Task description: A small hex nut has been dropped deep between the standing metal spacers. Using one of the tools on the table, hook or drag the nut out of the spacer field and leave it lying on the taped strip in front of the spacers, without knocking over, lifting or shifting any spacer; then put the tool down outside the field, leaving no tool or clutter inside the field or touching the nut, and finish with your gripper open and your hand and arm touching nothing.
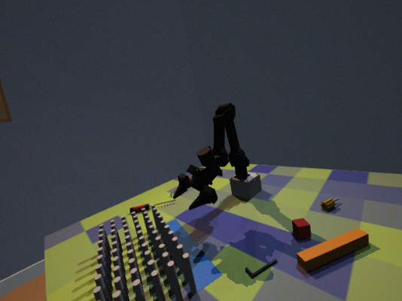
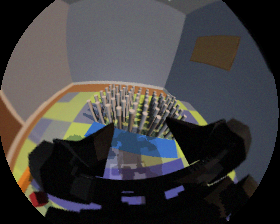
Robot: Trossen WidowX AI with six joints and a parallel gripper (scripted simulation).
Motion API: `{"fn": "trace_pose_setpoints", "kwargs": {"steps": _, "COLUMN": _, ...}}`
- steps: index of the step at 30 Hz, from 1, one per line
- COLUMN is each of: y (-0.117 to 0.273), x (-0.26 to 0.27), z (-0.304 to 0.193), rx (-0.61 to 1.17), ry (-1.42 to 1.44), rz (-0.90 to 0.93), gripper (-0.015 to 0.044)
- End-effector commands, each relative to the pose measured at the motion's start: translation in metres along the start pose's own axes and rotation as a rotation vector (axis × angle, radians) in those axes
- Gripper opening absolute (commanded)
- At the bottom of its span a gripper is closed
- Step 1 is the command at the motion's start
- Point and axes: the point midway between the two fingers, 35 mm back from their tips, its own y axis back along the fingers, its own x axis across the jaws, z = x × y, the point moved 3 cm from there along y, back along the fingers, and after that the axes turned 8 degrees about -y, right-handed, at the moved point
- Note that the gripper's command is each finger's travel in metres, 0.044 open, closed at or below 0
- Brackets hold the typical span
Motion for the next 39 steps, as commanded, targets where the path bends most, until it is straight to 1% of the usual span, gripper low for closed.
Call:
{"fn": "trace_pose_setpoints", "kwargs": {"steps": 1, "y": -0.006, "x": -0.010, "z": 0.003, "rx": 0.010, "ry": -0.027, "rz": -0.021, "gripper": 0.0440}}
{"fn": "trace_pose_setpoints", "kwargs": {"steps": 4, "y": -0.021, "x": -0.044, "z": 0.011, "rx": 0.040, "ry": -0.125, "rz": -0.077, "gripper": 0.0440}}
{"fn": "trace_pose_setpoints", "kwargs": {"steps": 10, "y": -0.047, "x": -0.141, "z": 0.012, "rx": 0.165, "ry": -0.397, "rz": -0.222, "gripper": 0.0440}}
{"fn": "trace_pose_setpoints", "kwargs": {"steps": 13, "y": -0.049, "x": -0.196, "z": 0.006, "rx": 0.228, "ry": -0.559, "rz": -0.300, "gripper": 0.0440}}
{"fn": "trace_pose_setpoints", "kwargs": {"steps": 17, "y": -0.036, "x": -0.269, "z": -0.006, "rx": 0.298, "ry": -0.795, "rz": -0.406, "gripper": 0.0440}}
{"fn": "trace_pose_setpoints", "kwargs": {"steps": 18, "y": -0.030, "x": -0.287, "z": -0.009, "rx": 0.313, "ry": -0.857, "rz": -0.432, "gripper": 0.0440}}
{"fn": "trace_pose_setpoints", "kwargs": {"steps": 21, "y": -0.003, "x": -0.330, "z": -0.030, "rx": 0.344, "ry": -0.906, "rz": -0.525, "gripper": 0.0440}}
{"fn": "trace_pose_setpoints", "kwargs": {"steps": 29, "y": 0.037, "x": -0.390, "z": -0.053, "rx": 0.398, "ry": -1.213, "rz": -0.617, "gripper": 0.0440}}
{"fn": "trace_pose_setpoints", "kwargs": {"steps": 35, "y": 0.120, "x": -0.459, "z": -0.086, "rx": 0.409, "ry": -1.712, "rz": -0.738, "gripper": 0.0440}}
{"fn": "trace_pose_setpoints", "kwargs": {"steps": 39, "y": 0.189, "x": -0.488, "z": -0.105, "rx": 0.362, "ry": -2.078, "rz": -0.797, "gripper": 0.0440}}
